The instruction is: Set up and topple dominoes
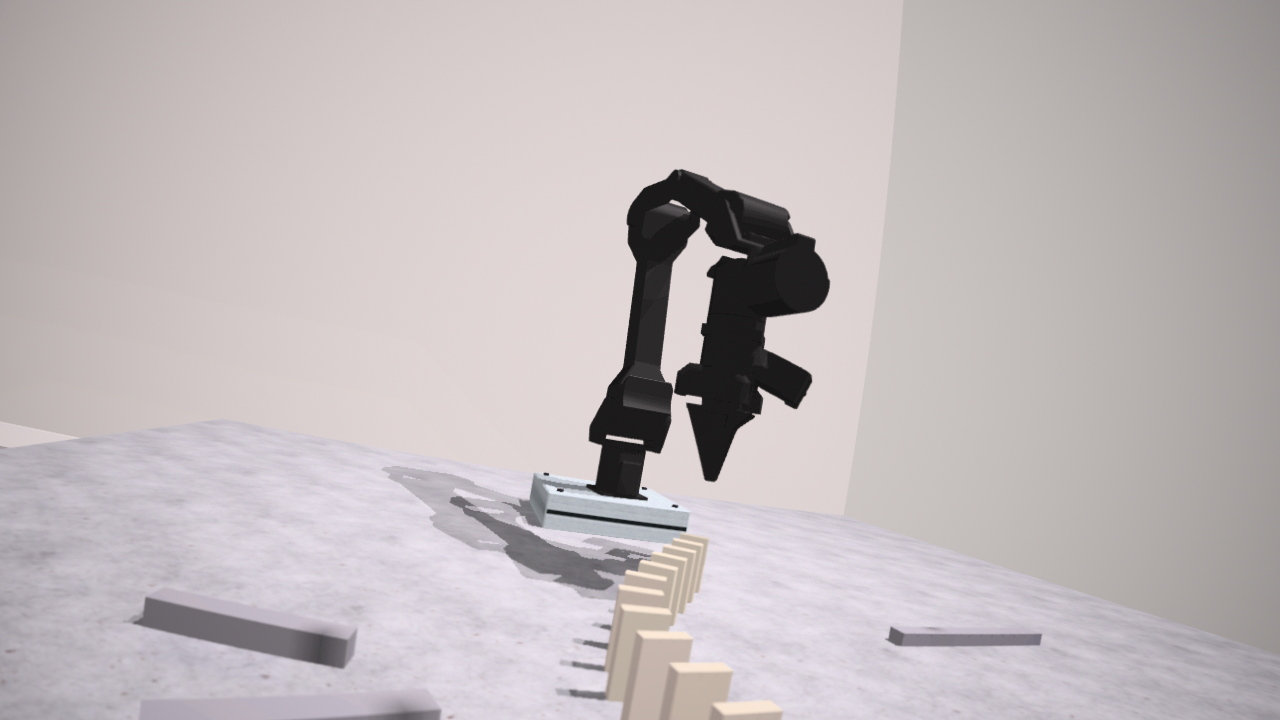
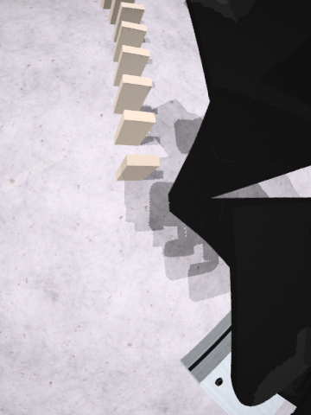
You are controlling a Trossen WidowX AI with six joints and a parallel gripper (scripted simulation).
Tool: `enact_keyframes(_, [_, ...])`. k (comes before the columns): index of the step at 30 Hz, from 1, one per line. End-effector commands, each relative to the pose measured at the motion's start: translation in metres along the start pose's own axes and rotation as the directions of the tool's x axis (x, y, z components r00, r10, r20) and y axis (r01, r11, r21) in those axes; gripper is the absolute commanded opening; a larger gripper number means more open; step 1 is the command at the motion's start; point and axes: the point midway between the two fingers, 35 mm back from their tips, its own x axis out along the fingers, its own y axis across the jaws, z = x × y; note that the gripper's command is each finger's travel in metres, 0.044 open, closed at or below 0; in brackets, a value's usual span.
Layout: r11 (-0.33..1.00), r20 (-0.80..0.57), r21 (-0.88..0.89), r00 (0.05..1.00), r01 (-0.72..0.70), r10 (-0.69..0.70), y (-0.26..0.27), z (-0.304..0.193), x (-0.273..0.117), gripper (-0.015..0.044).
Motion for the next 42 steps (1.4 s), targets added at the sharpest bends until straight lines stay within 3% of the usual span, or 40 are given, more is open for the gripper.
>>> enact_keyframes(1, [1.000, -0.013, -0.008, 1.000, -0.003, 0.003, 0.000, 0.000, 0.024, 0.0000])
enact_keyframes(4, [1.000, -0.008, -0.006, 1.000, -0.004, 0.004, 0.001, 0.000, 0.070, 0.0000])
enact_keyframes(6, [1.000, -0.004, -0.004, 1.000, -0.004, 0.004, 0.002, 0.000, 0.080, 0.0000])
enact_keyframes(35, [1.000, -0.004, -0.004, 1.000, -0.001, 0.001, -0.038, 0.001, 0.079, 0.0000])
enact_keyframes(42, [0.998, 0.086, -0.020, 0.994, 0.063, -0.061, -0.047, 0.029, 0.060, 0.0000])
